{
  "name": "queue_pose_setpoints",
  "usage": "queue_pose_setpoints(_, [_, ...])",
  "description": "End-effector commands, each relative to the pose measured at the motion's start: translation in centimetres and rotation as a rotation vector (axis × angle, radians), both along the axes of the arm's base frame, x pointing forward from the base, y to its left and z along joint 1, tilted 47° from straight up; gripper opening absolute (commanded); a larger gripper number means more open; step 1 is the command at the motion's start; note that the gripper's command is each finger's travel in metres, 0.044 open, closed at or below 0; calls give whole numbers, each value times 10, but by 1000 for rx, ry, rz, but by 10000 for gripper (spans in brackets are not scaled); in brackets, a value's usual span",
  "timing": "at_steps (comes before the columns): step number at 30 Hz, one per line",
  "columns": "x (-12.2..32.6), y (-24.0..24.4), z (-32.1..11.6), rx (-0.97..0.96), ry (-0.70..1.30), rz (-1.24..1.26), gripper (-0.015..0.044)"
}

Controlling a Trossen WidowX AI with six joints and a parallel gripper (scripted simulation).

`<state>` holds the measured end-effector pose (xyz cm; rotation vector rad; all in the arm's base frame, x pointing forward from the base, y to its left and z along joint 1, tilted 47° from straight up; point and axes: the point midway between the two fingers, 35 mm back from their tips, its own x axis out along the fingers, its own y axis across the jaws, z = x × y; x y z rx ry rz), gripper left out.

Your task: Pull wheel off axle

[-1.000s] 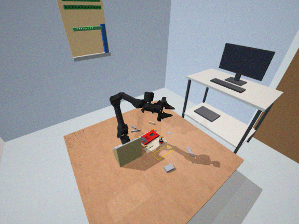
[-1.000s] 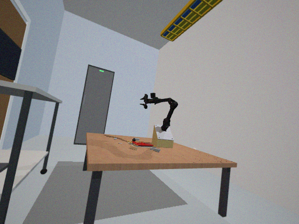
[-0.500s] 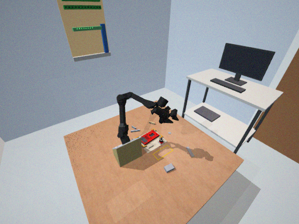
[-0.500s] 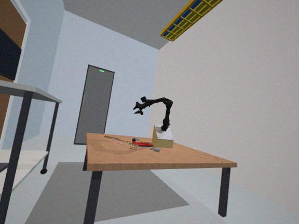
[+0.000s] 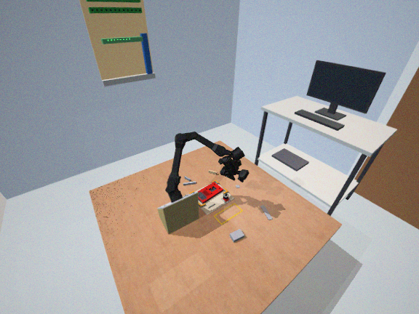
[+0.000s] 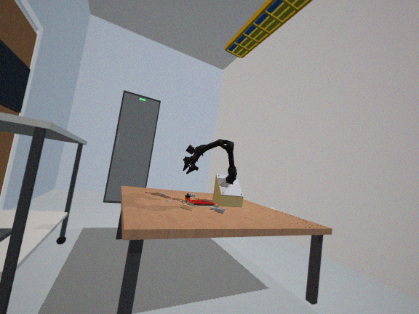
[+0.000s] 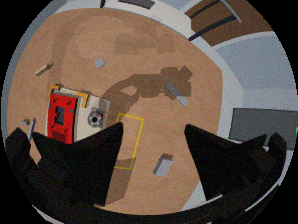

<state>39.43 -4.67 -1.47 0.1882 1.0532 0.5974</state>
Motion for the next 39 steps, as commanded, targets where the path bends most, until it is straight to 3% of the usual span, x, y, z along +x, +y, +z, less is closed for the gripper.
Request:
queue_pose_setpoints(1, [-5, 32, -11, 75, 111, 25, 300])
queue_pose_setpoints(12, [-37, 123, -33, 226, 489, 87, 300])
queue_pose_setpoints(23, [-37, 129, -32, 228, 496, 88, 300])
queue_pose_setpoints(39, [-40, 183, -81, 232, 497, 89, 300])
